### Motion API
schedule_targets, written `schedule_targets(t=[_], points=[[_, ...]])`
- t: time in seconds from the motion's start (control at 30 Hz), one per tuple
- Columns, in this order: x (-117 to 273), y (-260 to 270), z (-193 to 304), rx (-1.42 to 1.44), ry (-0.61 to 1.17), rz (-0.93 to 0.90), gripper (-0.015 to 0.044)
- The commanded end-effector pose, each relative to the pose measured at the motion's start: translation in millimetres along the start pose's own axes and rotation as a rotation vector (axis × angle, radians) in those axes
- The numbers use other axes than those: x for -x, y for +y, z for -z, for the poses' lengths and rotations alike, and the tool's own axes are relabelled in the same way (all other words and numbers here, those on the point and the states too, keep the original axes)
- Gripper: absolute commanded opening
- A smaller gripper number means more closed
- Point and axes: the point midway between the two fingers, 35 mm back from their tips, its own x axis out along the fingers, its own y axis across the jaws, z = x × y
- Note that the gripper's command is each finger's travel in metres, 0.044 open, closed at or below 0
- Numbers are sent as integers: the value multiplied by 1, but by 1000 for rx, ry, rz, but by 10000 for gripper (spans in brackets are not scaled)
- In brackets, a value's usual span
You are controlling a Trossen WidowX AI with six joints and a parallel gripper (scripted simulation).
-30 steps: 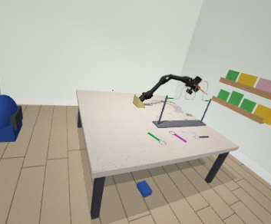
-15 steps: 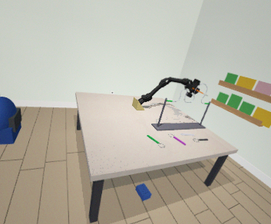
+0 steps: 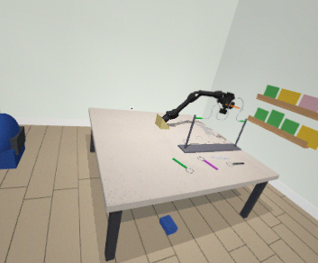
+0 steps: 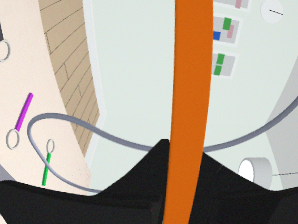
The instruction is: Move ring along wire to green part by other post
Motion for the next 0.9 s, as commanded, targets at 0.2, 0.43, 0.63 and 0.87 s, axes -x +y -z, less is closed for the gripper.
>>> schedule_targets(t=[0.2, 0.43, 0.63, 0.87], points=[[0, 4, -1, -121, -8, -61, -150], [0, 7, -2, -200, -13, -103, -150], [0, 10, -2, -274, -18, -143, -150], [0, 13, -3, -355, -23, -187, -150]])
